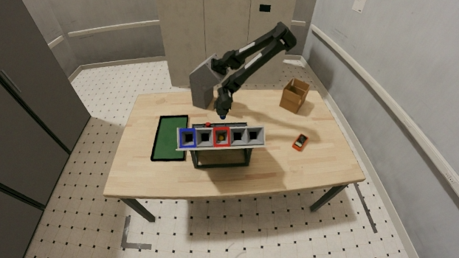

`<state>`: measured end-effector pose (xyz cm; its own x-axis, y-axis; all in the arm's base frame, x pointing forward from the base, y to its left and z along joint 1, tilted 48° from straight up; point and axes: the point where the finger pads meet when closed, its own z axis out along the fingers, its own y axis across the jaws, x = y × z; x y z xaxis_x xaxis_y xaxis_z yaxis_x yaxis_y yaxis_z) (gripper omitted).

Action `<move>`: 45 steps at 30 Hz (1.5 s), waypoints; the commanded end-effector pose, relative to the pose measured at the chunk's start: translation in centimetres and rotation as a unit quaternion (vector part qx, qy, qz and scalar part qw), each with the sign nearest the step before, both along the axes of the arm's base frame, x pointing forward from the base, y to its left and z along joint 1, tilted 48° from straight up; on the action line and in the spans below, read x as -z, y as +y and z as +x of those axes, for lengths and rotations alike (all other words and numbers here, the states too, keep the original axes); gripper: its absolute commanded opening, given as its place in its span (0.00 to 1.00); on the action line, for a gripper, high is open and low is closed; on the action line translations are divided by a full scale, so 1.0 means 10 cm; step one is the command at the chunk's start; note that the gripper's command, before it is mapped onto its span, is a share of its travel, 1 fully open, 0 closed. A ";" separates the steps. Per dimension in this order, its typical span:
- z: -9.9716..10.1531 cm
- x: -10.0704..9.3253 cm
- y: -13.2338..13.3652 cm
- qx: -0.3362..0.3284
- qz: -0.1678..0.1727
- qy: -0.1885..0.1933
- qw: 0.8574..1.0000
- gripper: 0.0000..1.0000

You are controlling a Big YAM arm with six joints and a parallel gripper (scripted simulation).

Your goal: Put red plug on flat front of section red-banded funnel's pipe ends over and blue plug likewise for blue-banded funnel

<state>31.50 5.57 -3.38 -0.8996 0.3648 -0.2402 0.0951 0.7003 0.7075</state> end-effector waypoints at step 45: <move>-0.26 1.20 -1.20 -0.028 -0.028 -0.032 0.999 0.00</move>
